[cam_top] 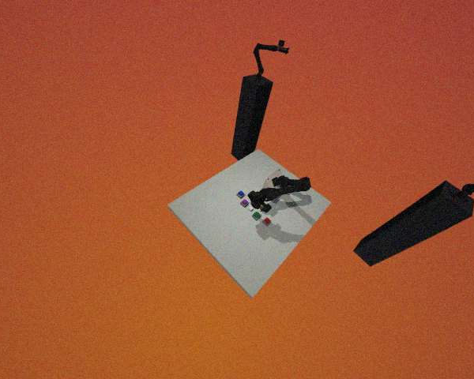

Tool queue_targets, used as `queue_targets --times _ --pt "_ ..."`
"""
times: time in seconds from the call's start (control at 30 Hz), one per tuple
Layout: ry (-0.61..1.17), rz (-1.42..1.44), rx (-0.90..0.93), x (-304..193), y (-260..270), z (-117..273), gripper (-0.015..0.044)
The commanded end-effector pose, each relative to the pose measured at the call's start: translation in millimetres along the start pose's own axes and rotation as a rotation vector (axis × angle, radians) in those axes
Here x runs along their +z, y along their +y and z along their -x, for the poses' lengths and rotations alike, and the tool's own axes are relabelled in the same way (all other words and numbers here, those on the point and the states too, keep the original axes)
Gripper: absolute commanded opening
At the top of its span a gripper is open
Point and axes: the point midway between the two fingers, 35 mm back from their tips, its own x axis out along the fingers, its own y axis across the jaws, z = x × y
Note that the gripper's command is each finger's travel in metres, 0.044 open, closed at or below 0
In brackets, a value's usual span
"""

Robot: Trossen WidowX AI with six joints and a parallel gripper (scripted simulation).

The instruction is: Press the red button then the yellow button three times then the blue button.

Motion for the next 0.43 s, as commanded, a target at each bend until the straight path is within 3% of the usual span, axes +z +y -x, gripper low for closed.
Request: queue_targets --times 0.0,0.2,0.4 --pt "0.002 -0.006 0.02 -14.1 56.7 9.2 0.04" --pt "0.012 -0.009 0.065 -50.6 133.5 23.6 0.04" --pt "0.015 -0.01 0.074 -57.4 143.1 25.8 0.04"
